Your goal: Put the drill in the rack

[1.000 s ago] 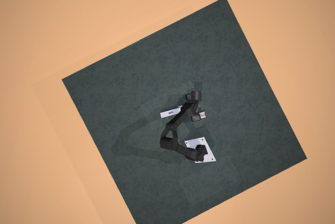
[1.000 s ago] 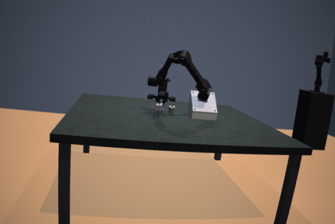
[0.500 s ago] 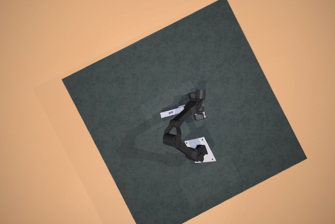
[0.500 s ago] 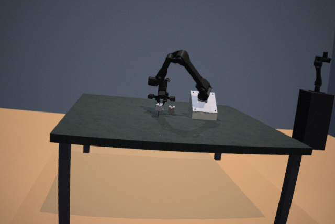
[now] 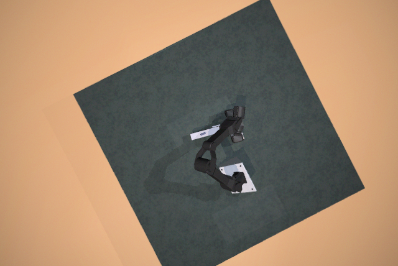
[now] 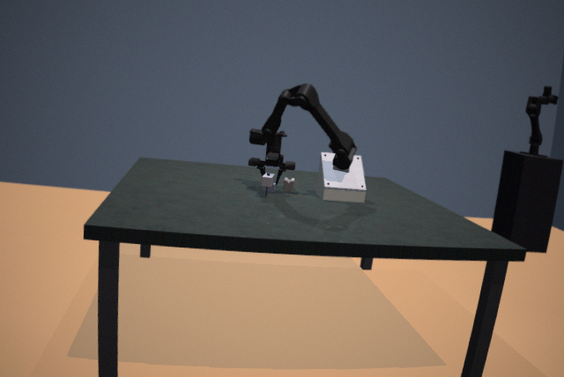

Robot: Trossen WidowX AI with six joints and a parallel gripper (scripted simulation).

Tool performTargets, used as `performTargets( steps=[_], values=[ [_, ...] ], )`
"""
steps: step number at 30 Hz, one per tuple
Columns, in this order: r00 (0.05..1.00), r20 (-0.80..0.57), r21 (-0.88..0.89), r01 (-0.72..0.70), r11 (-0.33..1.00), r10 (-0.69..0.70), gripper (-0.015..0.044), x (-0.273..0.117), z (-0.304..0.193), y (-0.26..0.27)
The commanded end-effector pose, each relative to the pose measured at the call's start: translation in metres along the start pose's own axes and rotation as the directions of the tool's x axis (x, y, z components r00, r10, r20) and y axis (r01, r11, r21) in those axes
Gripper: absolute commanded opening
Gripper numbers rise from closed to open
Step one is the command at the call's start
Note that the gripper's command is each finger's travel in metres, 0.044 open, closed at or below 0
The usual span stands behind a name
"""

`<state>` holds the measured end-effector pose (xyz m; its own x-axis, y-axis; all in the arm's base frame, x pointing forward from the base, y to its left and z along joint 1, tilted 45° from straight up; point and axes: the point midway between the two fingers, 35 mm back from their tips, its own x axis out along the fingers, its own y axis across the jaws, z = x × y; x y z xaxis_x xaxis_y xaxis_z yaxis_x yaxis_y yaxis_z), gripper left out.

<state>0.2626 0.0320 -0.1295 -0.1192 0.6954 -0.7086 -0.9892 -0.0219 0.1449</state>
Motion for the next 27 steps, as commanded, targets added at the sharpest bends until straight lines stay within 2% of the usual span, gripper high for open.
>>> performTargets(
  steps=[1, 6, 27],
  values=[
    [1.000, 0.001, 0.001, 0.002, 1.000, -0.002, 0.0315, 0.000, 0.001, 0.000],
    [1.000, -0.002, -0.005, 0.012, 1.000, -0.012, 0.0440, 0.001, 0.004, -0.001],
    [1.000, -0.002, -0.006, 0.012, 1.000, -0.012, 0.0440, 0.003, 0.014, -0.001]
  ],
)
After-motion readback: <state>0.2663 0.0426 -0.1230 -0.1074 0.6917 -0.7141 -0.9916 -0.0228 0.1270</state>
